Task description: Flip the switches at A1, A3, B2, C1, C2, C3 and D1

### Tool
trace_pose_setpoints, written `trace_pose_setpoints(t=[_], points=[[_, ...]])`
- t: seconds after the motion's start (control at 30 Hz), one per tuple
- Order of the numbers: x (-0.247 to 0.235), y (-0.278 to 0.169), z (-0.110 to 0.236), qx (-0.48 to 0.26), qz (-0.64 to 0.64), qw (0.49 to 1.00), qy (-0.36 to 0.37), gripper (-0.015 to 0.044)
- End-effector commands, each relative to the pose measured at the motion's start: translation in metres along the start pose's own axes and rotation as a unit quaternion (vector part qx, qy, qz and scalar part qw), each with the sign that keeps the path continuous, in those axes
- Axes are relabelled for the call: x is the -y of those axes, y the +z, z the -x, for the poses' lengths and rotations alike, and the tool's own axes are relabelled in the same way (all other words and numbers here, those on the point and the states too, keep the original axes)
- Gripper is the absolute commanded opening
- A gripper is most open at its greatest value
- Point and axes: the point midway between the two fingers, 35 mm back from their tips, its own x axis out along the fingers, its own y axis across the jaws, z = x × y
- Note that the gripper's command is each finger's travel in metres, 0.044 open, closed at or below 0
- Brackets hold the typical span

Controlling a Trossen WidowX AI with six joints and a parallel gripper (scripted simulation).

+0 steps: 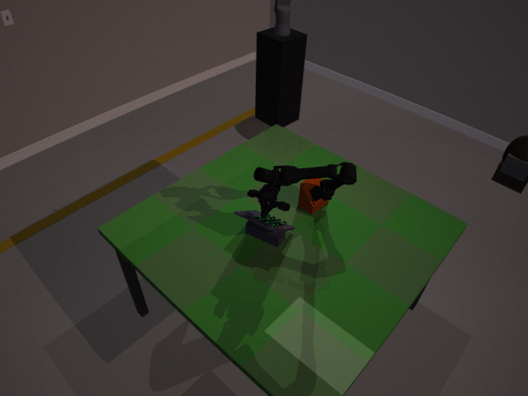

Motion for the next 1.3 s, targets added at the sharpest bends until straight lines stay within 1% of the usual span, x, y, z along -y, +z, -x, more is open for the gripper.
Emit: trace_pose_setpoints(t=[0.0,0.83,0.9,1.0,1.07,1.27], points=[[0.001,-0.001,-0.001,-0.001,-0.002,1.0,-0.002,0.0],[0.001,0.0,-0.004,-0.001,-0.002,1.0,-0.002,0.0],[0.001,0.0,0.005,0.0,0.0,1.0,-0.001,0.0],[0.003,-0.002,0.042,0.006,-0.002,1.0,-0.004,0.0],[0.001,-0.003,0.059,0.01,-0.002,1.0,-0.003,0.0],[0.001,-0.003,0.061,0.011,-0.002,1.0,-0.003,0.0]])
